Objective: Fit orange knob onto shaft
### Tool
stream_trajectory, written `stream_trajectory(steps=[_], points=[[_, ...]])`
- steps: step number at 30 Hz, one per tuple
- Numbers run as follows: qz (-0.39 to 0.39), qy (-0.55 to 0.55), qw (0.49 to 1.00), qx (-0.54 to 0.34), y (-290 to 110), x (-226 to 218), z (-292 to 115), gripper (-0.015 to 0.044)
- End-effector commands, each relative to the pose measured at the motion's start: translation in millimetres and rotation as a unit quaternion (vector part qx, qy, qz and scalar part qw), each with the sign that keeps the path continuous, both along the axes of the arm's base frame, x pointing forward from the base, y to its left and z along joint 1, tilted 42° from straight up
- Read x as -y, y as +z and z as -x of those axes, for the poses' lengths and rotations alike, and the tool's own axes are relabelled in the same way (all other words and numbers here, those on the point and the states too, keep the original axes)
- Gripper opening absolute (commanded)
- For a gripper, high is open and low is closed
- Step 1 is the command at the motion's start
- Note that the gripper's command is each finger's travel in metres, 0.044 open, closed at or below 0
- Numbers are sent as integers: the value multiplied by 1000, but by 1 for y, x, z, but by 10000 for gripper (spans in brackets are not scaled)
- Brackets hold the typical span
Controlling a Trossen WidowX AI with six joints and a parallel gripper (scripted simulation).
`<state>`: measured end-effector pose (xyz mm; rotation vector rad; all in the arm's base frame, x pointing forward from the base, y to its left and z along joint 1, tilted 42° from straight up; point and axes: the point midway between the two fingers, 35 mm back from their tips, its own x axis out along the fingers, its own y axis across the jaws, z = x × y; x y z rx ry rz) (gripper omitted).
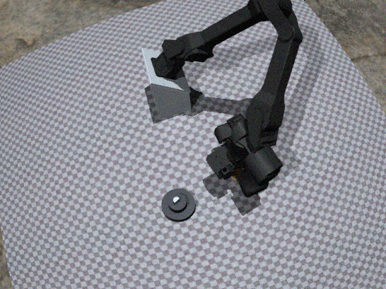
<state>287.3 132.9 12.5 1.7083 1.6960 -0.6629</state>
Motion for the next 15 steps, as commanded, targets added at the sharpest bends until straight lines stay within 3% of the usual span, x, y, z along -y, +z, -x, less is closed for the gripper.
stream_trajectory(steps=[1,10,15], points=[[1,-4,1000,1,0,-1,0,0],[0,-1,1000,0,0,0,0,236],[0,-1,1000,0,0,0,0,240]])
